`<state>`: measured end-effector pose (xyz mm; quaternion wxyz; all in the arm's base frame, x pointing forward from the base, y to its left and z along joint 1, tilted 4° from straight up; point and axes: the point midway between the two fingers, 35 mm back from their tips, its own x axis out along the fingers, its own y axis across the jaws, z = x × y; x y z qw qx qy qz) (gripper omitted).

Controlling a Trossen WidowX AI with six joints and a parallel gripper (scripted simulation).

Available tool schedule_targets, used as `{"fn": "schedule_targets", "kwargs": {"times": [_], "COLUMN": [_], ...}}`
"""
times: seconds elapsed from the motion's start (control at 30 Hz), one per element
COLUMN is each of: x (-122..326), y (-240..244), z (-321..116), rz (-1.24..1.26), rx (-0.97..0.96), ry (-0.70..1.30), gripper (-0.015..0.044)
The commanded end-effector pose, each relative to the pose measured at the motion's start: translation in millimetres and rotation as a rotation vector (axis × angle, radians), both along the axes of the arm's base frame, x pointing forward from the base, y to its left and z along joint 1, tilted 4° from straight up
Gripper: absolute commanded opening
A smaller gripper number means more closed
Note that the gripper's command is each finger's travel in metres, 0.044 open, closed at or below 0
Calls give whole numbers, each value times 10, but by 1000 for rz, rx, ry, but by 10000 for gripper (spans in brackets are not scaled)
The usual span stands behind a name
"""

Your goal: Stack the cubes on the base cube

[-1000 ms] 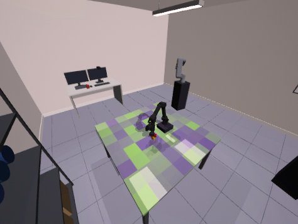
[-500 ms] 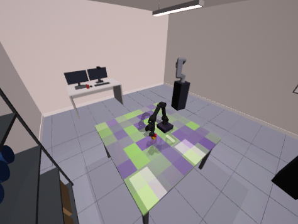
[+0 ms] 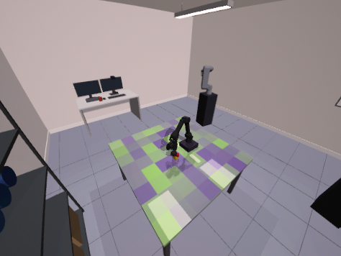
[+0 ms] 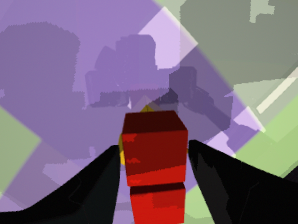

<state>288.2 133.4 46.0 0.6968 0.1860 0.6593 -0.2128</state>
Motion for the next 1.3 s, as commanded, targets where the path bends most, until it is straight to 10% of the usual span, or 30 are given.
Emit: {"fn": "schedule_targets", "kwargs": {"times": [0.0, 1.27], "x": [-2, -23], "y": [4, 32], "z": [54, 633], "rz": [-1, 0], "rx": [1, 0], "ry": [0, 0], "gripper": [205, 205]}}
